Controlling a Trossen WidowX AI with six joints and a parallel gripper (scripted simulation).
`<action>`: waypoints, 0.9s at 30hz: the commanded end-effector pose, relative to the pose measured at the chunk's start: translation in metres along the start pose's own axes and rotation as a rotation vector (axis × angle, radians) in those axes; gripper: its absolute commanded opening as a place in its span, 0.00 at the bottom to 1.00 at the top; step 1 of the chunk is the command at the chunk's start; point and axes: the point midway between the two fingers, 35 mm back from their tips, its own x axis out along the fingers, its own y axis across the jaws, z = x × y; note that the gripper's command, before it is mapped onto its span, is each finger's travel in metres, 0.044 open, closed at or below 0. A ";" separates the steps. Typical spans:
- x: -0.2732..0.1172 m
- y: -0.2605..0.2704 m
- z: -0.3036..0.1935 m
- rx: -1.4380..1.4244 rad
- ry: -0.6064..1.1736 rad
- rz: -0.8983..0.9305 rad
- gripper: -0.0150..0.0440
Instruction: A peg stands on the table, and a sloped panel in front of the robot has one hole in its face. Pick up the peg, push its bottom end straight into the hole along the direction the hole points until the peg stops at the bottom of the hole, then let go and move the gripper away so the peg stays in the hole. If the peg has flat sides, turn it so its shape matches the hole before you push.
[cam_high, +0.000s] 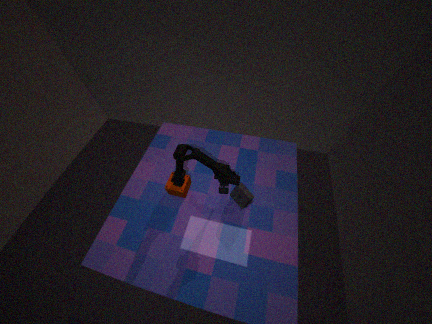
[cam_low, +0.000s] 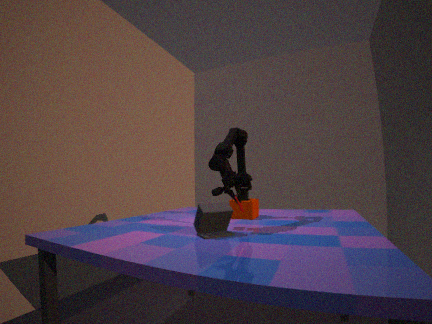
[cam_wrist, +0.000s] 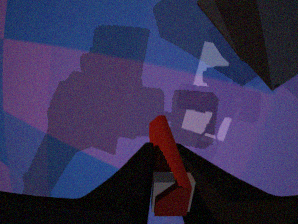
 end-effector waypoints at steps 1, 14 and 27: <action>0.001 -0.003 0.001 0.055 -0.004 0.014 0.25; -0.004 -0.013 0.005 0.230 -0.028 0.053 0.25; -0.009 -0.024 0.008 0.403 -0.048 0.095 0.25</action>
